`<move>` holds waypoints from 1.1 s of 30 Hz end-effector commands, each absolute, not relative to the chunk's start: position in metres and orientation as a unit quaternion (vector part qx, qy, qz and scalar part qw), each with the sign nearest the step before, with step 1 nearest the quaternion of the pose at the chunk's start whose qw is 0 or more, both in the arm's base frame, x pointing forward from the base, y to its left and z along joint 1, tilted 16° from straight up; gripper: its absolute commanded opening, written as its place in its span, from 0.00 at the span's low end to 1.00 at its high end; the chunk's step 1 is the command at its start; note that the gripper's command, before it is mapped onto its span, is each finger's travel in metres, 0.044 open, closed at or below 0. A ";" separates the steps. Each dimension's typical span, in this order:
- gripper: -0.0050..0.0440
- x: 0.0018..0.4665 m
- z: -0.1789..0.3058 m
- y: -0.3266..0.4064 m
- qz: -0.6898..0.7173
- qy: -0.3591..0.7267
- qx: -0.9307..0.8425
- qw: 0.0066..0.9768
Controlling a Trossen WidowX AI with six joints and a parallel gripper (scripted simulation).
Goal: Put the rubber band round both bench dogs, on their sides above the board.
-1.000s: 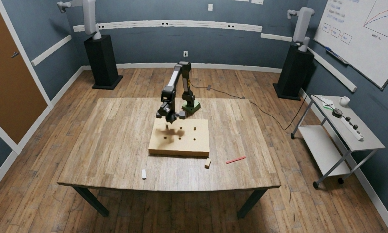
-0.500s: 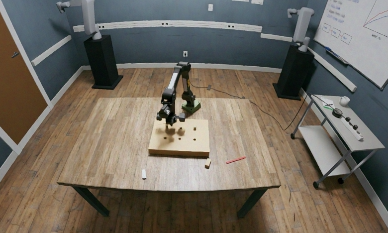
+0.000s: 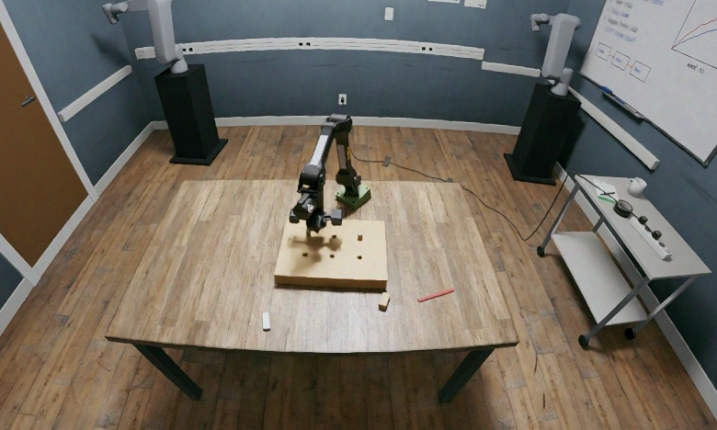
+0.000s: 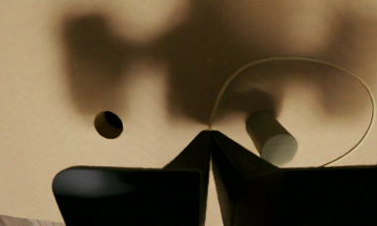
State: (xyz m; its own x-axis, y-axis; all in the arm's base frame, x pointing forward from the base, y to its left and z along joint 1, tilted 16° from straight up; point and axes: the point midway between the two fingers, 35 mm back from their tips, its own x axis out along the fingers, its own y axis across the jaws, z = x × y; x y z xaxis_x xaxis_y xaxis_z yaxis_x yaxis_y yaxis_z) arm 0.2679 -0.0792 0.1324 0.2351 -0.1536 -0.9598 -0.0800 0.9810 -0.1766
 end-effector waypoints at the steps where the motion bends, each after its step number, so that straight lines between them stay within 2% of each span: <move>1: 0.00 0.269 0.138 -0.079 -0.026 0.611 -0.096 0.786; 33: 0.00 0.266 0.128 -0.046 -0.026 0.610 -0.096 0.786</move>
State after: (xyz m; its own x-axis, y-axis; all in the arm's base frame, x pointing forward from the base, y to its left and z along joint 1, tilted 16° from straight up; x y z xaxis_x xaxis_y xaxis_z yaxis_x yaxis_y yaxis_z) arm 0.2668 -0.0531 0.1247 0.2325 -0.1525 -0.9606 -0.0823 0.9810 -0.1757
